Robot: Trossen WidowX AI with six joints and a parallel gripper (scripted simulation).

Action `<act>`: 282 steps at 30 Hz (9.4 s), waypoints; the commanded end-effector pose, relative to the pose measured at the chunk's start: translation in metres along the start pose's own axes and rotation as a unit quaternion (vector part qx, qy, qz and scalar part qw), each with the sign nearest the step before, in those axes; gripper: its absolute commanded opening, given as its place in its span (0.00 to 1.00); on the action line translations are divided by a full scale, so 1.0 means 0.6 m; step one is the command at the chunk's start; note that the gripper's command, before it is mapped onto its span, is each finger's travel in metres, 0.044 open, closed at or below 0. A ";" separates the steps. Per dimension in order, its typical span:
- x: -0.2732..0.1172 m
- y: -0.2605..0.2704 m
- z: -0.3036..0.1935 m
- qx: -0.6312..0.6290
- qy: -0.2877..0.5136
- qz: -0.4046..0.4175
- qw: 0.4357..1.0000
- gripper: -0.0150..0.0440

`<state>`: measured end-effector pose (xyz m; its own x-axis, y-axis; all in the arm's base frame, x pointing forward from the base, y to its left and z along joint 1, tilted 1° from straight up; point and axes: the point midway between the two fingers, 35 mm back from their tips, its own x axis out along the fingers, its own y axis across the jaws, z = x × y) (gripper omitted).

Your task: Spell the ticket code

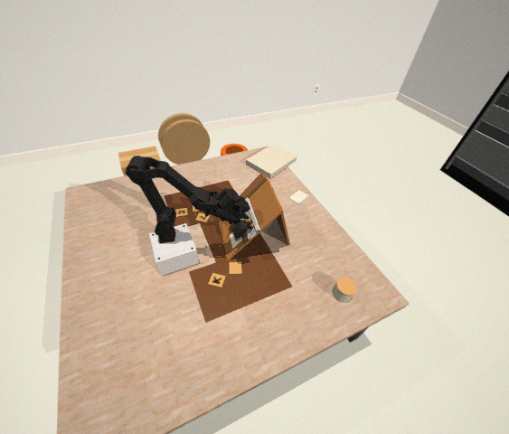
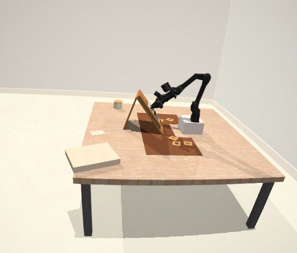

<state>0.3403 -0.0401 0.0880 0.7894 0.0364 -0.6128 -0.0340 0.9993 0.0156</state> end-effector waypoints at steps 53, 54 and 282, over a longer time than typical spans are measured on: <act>0.000 0.050 0.000 0.004 0.000 -0.001 1.000 0.25; 0.000 0.051 0.000 0.004 0.000 -0.001 1.000 0.25; -0.033 0.078 0.036 0.004 0.338 0.001 0.941 0.25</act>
<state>0.3332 0.0057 0.1192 0.2176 0.0229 -0.9758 -0.0227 0.9996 0.0184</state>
